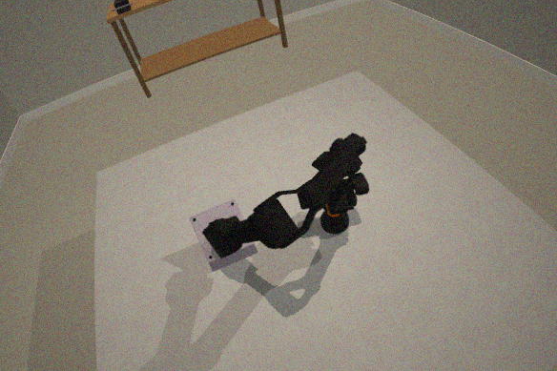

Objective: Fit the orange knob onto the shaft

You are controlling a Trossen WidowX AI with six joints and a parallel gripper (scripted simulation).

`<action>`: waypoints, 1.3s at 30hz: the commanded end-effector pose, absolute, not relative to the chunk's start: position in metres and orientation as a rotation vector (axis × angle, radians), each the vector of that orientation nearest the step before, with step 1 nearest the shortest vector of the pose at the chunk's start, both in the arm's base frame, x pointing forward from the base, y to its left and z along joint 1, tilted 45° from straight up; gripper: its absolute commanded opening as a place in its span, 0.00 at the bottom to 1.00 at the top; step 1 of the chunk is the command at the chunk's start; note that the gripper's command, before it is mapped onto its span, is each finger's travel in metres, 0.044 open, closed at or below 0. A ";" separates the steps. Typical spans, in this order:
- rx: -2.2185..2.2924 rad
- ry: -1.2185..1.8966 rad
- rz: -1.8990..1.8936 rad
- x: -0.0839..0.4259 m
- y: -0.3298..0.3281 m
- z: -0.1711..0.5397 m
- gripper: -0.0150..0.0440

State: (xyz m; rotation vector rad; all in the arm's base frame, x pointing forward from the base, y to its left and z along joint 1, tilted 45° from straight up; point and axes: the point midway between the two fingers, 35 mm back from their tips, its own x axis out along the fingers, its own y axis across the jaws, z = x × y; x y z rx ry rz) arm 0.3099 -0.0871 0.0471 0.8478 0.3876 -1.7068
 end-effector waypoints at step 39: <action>0.882 0.347 -1.723 0.309 -0.097 0.038 0.70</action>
